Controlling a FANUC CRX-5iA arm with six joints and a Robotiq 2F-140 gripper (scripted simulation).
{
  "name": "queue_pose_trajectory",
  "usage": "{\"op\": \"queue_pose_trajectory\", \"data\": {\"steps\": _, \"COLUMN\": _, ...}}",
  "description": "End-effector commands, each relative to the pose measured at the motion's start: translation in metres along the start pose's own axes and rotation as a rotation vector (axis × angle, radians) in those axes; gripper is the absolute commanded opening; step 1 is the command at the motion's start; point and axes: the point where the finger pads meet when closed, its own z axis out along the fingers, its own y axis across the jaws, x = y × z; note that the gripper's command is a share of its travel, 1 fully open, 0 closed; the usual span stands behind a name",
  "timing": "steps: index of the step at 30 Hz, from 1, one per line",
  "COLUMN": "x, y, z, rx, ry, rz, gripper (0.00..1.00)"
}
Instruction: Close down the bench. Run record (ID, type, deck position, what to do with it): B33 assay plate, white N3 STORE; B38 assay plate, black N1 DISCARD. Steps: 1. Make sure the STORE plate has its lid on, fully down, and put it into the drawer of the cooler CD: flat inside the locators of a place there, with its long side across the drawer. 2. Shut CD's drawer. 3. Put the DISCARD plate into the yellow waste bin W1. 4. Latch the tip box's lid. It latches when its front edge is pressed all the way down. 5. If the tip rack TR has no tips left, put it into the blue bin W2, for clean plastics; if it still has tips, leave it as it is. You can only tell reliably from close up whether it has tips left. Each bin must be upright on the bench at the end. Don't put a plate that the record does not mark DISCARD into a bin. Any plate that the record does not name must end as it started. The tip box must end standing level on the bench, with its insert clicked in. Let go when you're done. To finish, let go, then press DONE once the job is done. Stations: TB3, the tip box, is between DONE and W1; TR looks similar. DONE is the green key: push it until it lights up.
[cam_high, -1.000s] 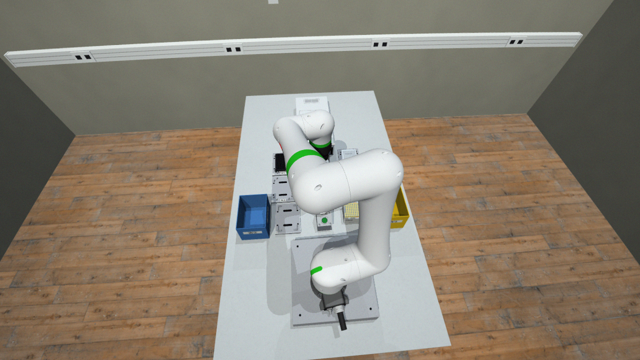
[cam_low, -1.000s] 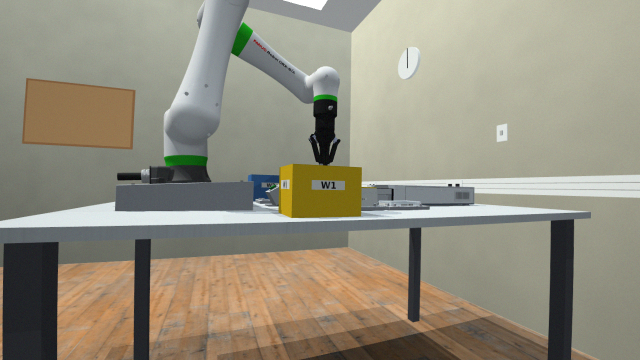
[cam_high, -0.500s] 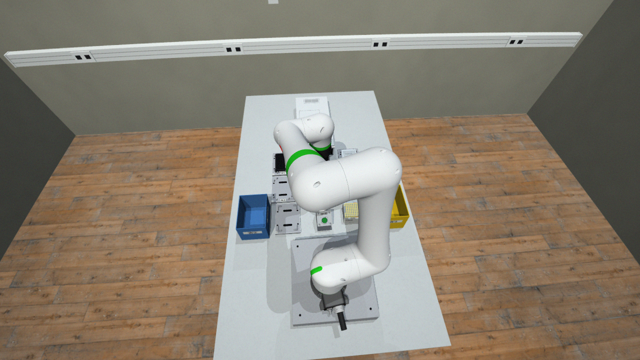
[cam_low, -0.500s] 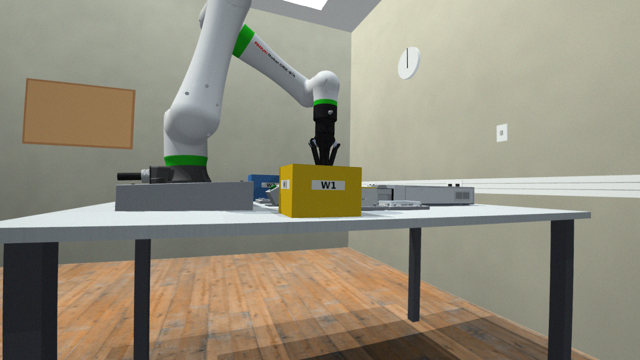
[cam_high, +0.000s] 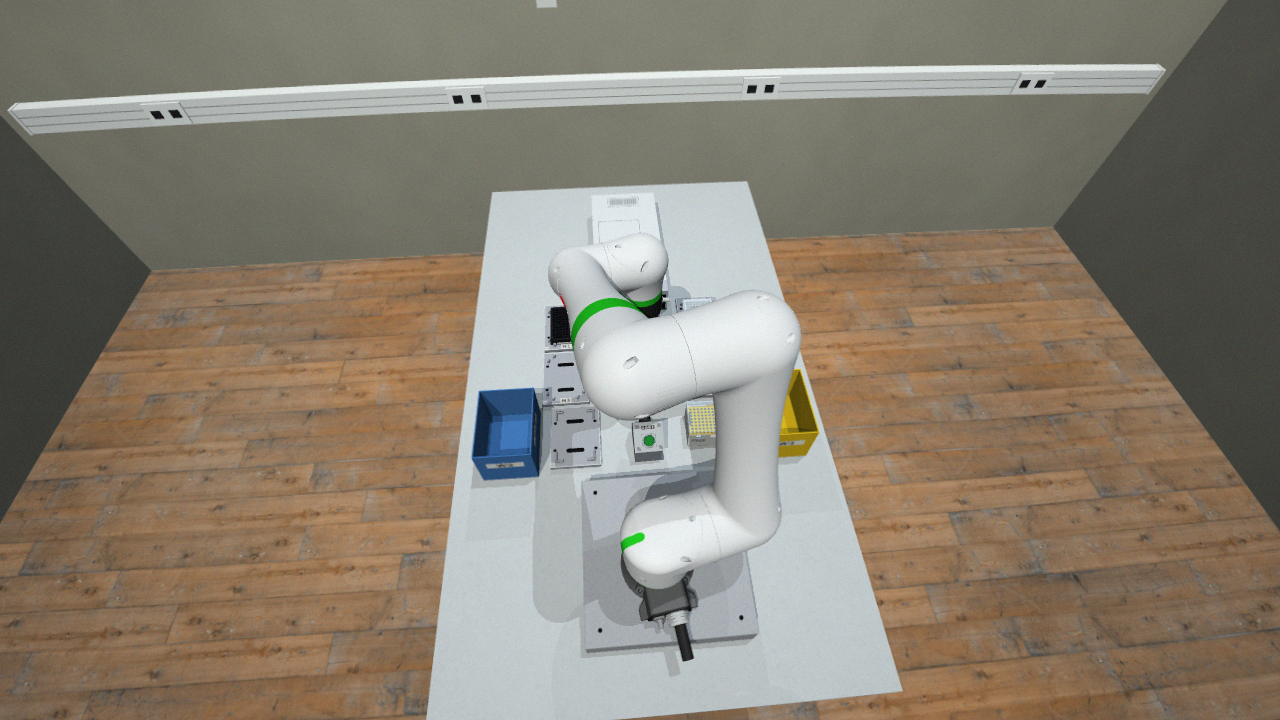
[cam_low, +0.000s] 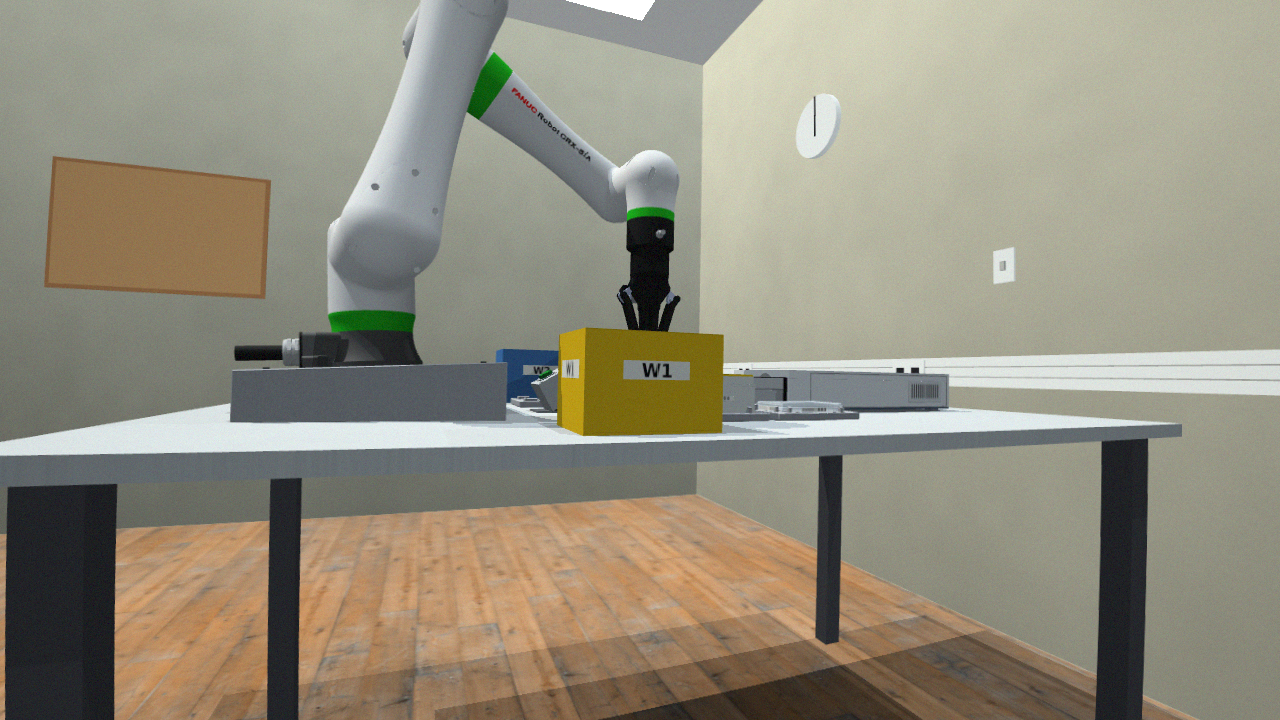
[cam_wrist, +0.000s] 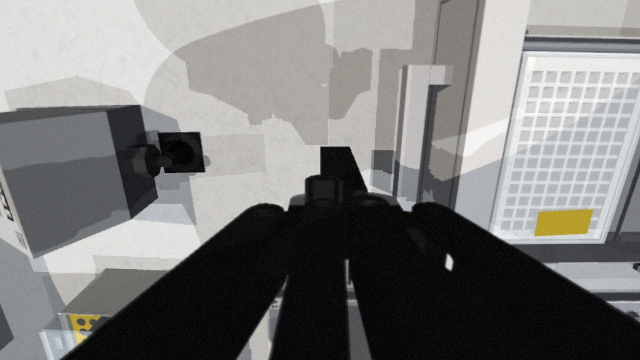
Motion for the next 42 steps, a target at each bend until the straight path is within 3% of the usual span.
{"op": "queue_pose_trajectory", "data": {"steps": 1, "x": 0.0, "y": 0.001, "z": 0.005, "rx": -0.002, "ry": 0.0, "rz": 0.0, "gripper": 0.1}}
{"op": "queue_pose_trajectory", "data": {"steps": 42, "x": 0.0, "y": 0.001, "z": 0.052, "rx": -0.002, "ry": 0.0, "rz": 0.0, "gripper": 0.1}}
